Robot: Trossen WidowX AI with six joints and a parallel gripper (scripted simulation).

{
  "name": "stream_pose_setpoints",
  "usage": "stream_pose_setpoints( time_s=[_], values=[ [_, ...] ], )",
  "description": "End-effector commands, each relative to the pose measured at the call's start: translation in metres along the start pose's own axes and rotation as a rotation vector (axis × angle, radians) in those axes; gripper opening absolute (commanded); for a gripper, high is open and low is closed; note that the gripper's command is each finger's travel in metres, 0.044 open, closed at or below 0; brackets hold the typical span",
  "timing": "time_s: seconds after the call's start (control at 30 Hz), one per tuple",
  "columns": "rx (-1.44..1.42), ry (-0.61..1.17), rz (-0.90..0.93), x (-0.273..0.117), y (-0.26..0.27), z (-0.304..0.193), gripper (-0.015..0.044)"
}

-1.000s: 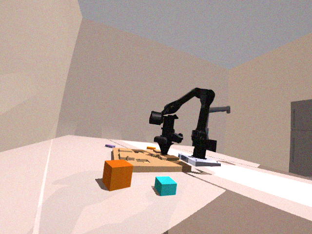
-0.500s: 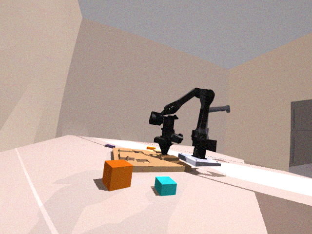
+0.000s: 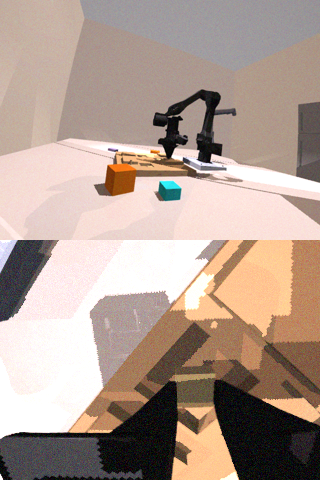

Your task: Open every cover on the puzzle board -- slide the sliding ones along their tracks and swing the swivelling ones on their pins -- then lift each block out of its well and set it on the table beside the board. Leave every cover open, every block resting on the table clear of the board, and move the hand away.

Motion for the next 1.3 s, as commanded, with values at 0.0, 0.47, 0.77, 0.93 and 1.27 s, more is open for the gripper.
stream_pose_setpoints(
  time_s=[0.0, 0.47, 0.77, 0.93, 1.27],
  values=[
    [0.0, 0.006, -0.007, -0.008, -0.001, -0.001, 0.008],
    [0.0, 0.005, -0.006, -0.026, -0.001, -0.001, 0.008],
    [0.0, 0.004, -0.006, -0.036, 0.0, 0.0, 0.008],
    [0.0, 0.004, -0.006, -0.047, -0.001, -0.001, 0.008],
    [0.0, 0.004, -0.006, -0.073, -0.001, -0.001, 0.008]
  ],
)
Point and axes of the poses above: the point midway between the two fingers, 35 mm back from their tips, its own x axis out along the fingers, its own y axis across the jaws, z = x × y, the point moved 2 cm from there along -x, back along the fingers, and after that the axes turned 6 degrees about x, right-handed, at the moved point
